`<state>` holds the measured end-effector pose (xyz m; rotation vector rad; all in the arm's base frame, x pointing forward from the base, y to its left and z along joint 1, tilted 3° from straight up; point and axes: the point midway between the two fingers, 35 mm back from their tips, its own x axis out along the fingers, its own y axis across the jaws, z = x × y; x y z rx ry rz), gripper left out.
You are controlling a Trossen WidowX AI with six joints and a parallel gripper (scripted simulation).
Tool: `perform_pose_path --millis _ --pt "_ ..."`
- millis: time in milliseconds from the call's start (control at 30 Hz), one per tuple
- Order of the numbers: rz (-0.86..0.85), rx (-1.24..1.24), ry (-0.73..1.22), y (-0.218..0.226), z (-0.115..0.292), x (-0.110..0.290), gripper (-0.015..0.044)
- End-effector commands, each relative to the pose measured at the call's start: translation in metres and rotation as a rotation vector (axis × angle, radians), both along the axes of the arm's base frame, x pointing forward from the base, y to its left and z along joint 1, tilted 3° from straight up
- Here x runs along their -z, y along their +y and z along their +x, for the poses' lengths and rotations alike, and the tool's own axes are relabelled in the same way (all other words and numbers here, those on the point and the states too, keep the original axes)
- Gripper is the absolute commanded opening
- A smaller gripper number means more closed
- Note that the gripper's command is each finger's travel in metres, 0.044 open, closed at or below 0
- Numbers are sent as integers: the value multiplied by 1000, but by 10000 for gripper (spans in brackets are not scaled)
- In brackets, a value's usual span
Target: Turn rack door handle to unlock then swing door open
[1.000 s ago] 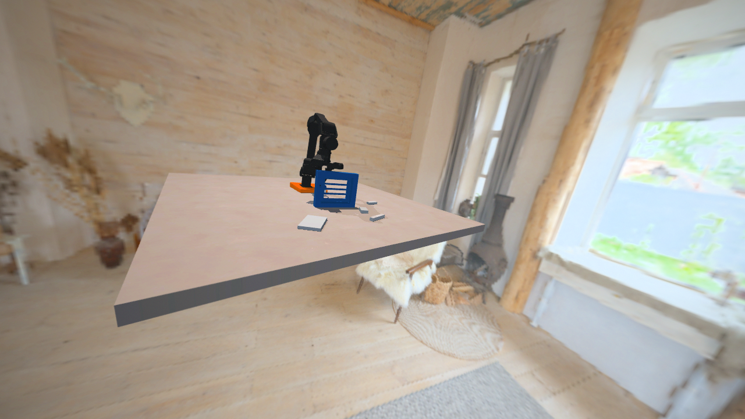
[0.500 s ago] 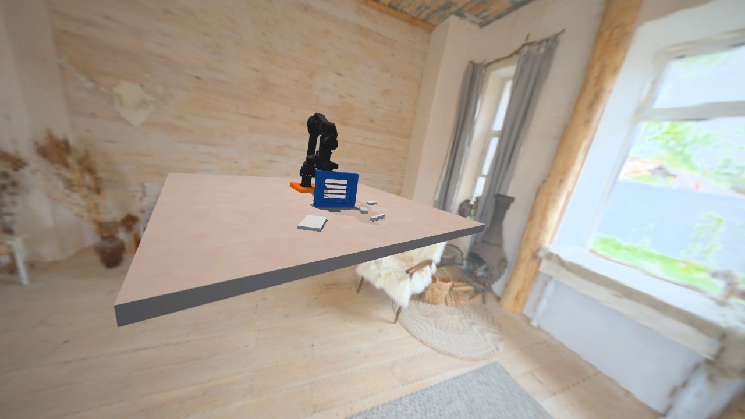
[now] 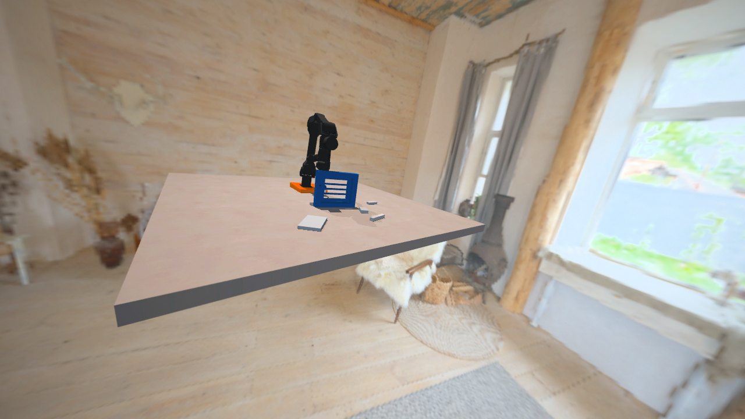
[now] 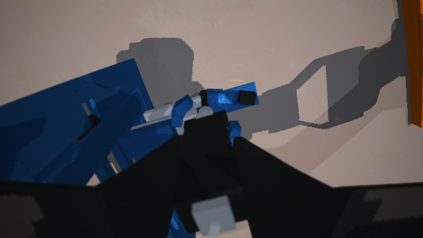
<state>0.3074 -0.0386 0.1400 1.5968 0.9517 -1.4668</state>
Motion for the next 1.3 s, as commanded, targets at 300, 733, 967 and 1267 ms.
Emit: perform_pose_path --millis 300,733,967,1267 --pt "2 22 -1 0 0 0 286" --pt "-35 -543 -18 -1 -1 0 286" --pt "-57 -889 -30 0 -1 0 286" --pt "-87 -1334 -44 0 0 0 286"
